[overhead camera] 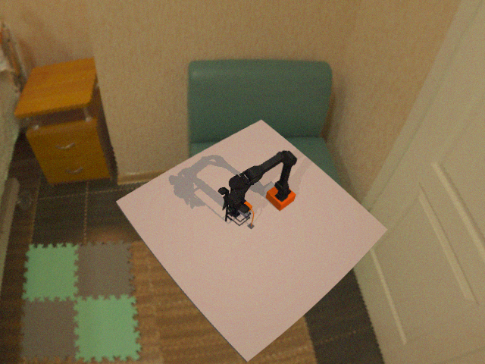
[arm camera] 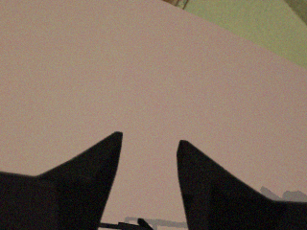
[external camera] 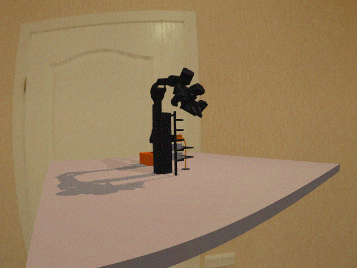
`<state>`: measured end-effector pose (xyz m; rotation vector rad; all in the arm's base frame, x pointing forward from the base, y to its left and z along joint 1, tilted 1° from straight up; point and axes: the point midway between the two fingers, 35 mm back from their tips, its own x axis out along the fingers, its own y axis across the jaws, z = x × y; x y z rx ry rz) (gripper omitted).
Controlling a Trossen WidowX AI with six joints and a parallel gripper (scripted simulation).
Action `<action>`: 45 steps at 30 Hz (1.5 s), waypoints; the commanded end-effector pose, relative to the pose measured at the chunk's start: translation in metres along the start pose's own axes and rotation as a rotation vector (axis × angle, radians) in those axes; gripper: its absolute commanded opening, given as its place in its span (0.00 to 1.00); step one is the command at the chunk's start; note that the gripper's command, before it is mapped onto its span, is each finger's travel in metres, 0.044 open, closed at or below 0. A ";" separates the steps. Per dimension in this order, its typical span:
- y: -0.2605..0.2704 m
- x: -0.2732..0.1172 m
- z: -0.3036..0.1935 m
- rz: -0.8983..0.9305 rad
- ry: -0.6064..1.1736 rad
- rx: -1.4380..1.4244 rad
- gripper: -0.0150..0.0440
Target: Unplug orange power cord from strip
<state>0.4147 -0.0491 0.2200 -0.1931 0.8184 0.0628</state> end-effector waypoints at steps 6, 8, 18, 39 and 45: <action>0.059 -0.014 -0.077 0.242 0.302 -0.728 0.53; 0.069 -0.023 -0.099 0.344 0.374 -0.928 0.53; 0.087 -0.050 -0.144 0.629 0.488 -1.352 0.53; 0.069 -0.048 -0.146 0.628 0.489 -1.353 0.53; 0.060 -0.048 -0.148 0.628 0.490 -1.353 0.53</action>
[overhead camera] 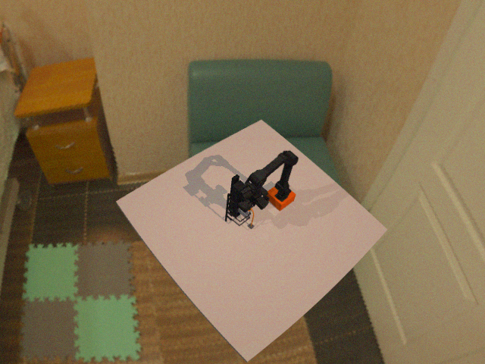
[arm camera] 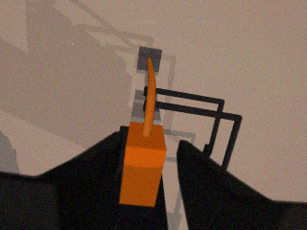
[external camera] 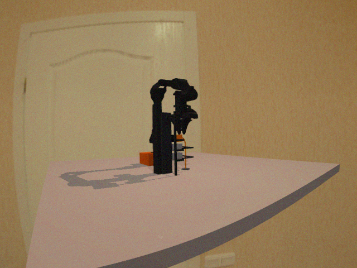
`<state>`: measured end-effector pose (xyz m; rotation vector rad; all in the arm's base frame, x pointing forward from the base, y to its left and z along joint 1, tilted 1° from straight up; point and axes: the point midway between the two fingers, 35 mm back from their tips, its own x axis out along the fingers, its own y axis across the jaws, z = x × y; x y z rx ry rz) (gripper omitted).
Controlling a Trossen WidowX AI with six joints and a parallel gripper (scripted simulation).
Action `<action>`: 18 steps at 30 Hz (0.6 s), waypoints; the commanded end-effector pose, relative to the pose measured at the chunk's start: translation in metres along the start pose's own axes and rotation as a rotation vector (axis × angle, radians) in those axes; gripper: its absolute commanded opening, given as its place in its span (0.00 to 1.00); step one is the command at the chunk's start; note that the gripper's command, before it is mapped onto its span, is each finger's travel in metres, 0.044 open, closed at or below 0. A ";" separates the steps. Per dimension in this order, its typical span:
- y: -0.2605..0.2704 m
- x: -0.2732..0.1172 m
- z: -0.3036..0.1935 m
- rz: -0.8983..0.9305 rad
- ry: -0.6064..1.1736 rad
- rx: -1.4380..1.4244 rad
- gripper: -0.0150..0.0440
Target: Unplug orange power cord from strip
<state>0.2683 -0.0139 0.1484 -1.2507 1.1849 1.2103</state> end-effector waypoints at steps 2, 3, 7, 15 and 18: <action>0.001 0.001 -0.008 0.005 0.003 -0.004 0.53; 0.001 0.001 -0.010 0.005 0.003 -0.004 0.53; 0.001 0.001 -0.016 0.005 0.004 -0.004 0.53; 0.001 0.005 -0.017 0.005 0.004 -0.004 0.53; 0.002 0.010 -0.017 0.005 0.004 -0.004 0.53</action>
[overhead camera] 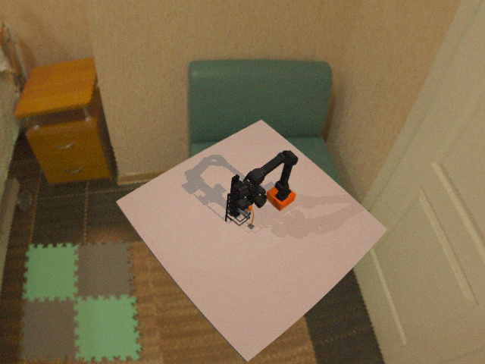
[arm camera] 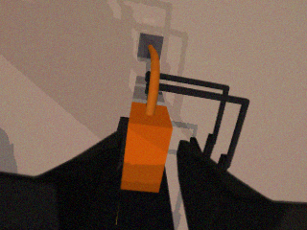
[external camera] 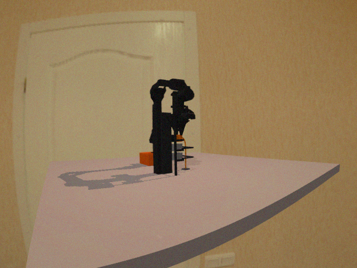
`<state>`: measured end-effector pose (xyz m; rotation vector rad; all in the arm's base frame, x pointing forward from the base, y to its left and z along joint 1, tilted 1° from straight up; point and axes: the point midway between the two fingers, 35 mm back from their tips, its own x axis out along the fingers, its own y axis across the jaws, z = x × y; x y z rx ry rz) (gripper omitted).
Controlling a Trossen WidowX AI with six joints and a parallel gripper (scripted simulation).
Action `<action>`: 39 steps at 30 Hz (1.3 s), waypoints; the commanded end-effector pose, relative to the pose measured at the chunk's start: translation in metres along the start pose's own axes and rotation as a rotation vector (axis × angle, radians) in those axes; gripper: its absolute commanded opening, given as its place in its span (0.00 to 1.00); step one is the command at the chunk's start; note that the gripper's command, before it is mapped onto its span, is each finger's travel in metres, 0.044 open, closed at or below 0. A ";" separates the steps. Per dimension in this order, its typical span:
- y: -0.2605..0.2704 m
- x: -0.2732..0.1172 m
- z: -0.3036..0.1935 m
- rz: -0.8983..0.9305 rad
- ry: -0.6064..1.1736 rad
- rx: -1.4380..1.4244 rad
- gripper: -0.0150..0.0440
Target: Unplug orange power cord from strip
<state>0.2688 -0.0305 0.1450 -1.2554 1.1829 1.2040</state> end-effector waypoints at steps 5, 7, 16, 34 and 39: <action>0.002 0.009 0.000 0.011 0.001 -0.004 0.53; 0.002 0.009 0.000 0.011 0.001 -0.004 0.53; 0.001 0.006 0.000 0.004 -0.001 0.000 0.29; -0.001 0.006 0.020 0.005 -0.002 -0.001 0.25; -0.001 0.006 0.029 0.006 -0.003 -0.002 0.25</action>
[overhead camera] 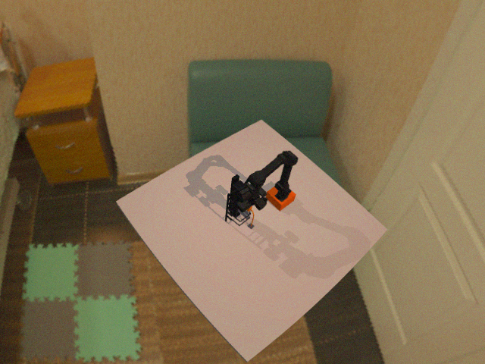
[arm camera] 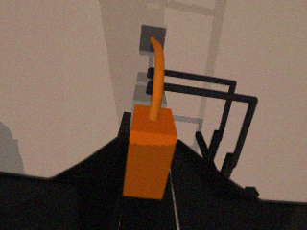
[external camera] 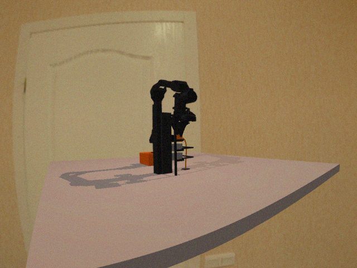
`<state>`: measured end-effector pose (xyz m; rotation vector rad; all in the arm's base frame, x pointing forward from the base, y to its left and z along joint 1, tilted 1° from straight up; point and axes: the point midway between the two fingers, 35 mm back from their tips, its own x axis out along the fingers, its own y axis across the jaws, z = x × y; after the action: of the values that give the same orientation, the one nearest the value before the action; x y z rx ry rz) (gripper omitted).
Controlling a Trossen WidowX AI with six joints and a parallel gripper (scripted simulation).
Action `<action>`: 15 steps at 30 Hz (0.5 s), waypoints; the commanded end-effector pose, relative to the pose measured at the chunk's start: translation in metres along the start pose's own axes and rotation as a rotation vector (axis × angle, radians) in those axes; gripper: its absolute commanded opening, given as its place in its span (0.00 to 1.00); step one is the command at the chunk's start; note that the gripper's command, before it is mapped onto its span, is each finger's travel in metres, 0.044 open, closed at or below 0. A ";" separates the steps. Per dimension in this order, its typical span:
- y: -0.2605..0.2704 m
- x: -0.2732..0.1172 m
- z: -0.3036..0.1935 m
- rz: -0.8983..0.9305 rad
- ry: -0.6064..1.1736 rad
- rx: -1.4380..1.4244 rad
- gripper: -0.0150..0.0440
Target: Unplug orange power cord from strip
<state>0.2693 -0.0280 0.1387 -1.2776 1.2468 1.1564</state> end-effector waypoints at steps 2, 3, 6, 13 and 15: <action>0.000 -0.002 0.029 0.000 -0.066 -0.030 0.25; 0.000 -0.002 0.031 0.000 -0.066 -0.030 0.25; 0.000 -0.002 0.036 0.000 -0.067 -0.030 0.25; 0.002 -0.002 0.040 0.003 -0.066 -0.032 0.34; 0.002 -0.001 0.038 0.004 -0.065 -0.033 0.43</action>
<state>0.2674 0.0121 0.1371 -1.2532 1.1895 1.2180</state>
